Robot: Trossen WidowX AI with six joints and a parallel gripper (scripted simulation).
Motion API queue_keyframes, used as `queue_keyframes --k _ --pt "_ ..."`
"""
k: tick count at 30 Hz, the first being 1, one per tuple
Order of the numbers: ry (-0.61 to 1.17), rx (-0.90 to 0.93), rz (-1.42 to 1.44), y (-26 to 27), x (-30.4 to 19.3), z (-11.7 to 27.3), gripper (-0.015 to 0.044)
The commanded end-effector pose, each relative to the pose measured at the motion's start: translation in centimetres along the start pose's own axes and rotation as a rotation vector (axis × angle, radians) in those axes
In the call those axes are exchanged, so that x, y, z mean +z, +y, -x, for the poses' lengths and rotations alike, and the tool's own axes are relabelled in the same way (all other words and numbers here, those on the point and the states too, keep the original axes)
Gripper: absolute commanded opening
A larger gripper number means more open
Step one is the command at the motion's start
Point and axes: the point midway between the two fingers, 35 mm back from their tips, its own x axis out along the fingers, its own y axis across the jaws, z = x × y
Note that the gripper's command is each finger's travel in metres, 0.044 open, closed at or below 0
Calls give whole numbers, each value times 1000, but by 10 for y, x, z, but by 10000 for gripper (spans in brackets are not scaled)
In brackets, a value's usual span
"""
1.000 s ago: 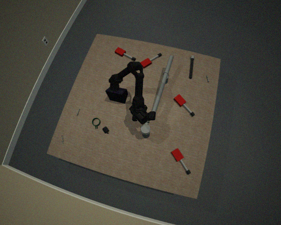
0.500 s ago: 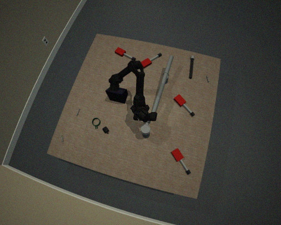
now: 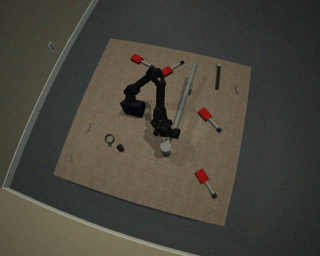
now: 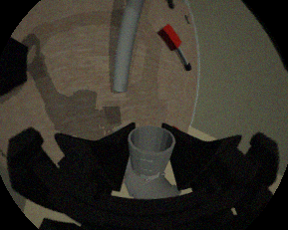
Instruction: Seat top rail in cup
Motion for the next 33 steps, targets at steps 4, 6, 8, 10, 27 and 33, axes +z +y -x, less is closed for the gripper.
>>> queue_keyframes --k 4,6,8,10,27,33 --pt "25 2 -36 -3 0 -2 0" --pt "30 2 -44 -4 0 -2 0" --pt "28 2 -40 -4 0 -2 0" --pt "23 2 -33 -3 0 -2 0" --pt "15 2 -16 -2 0 -1 0" --pt "15 2 -16 -2 0 -1 105"
